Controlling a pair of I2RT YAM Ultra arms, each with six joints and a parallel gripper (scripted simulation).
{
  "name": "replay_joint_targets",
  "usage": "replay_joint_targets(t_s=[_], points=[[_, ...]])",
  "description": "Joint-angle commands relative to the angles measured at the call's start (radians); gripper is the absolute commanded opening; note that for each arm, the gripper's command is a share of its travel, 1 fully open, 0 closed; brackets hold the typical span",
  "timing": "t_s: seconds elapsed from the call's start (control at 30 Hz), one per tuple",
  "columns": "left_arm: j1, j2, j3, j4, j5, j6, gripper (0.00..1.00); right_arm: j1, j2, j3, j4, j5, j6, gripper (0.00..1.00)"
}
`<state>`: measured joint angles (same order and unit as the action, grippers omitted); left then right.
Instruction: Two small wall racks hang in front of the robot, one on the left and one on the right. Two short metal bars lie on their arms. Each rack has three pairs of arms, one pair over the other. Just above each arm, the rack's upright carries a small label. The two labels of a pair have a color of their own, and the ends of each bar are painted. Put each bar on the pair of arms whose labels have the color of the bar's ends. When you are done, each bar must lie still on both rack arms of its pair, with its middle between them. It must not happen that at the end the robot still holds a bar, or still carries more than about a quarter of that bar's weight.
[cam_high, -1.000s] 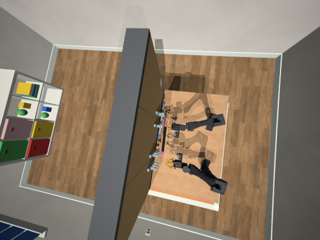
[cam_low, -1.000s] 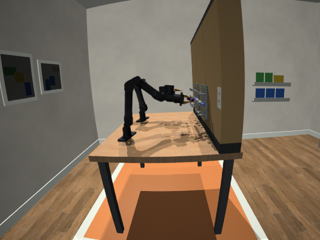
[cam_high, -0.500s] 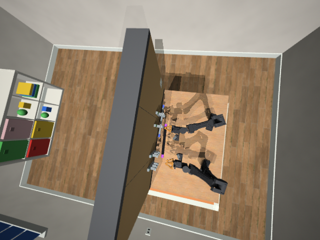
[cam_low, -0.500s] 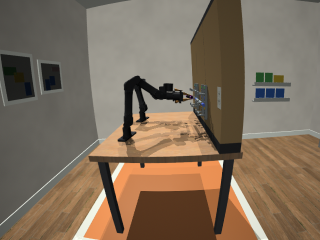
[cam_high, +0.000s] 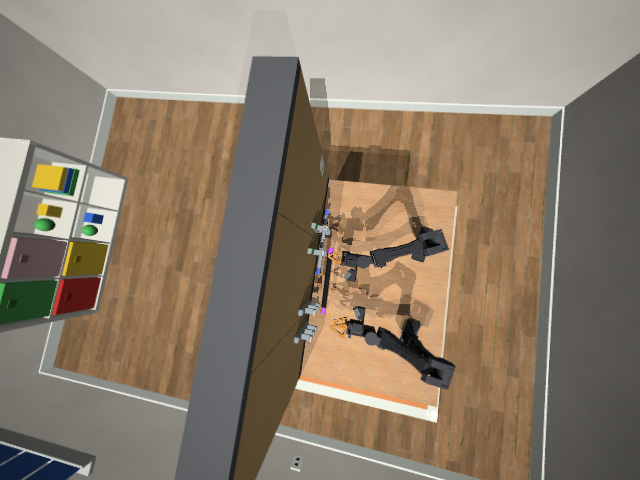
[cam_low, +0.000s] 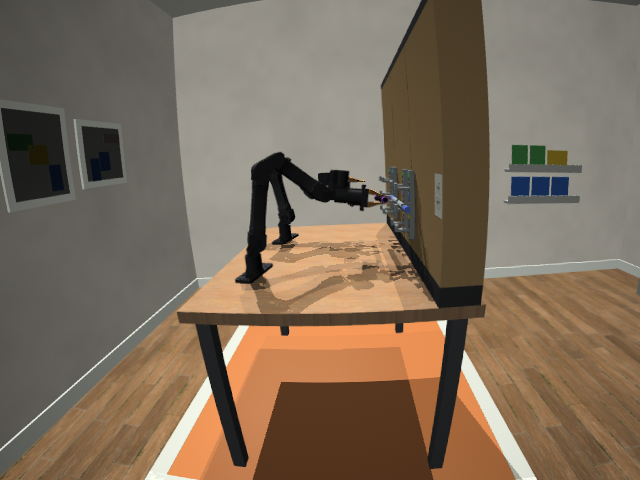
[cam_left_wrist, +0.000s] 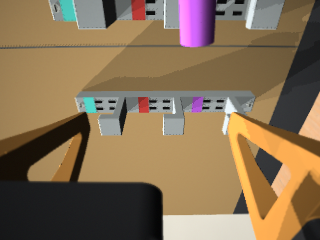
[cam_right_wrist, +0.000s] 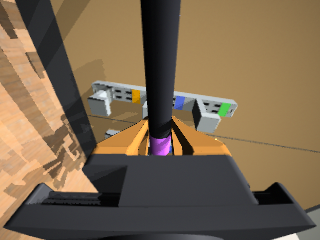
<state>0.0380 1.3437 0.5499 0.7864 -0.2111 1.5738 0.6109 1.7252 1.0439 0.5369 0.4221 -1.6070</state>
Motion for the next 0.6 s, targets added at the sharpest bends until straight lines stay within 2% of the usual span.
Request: replay_joint_targets(t_s=[0.0, 0.57], points=[[0.009, 0.006, -0.004, 0.017, -0.006, -0.003, 1.0, 0.012, -0.011, 0.049, 0.081, 0.005, 0.038, 0.0], [0.009, 0.006, -0.004, 0.017, -0.006, -0.003, 1.0, 0.021, -0.012, 0.063, 0.068, 0.013, 0.037, 0.0]])
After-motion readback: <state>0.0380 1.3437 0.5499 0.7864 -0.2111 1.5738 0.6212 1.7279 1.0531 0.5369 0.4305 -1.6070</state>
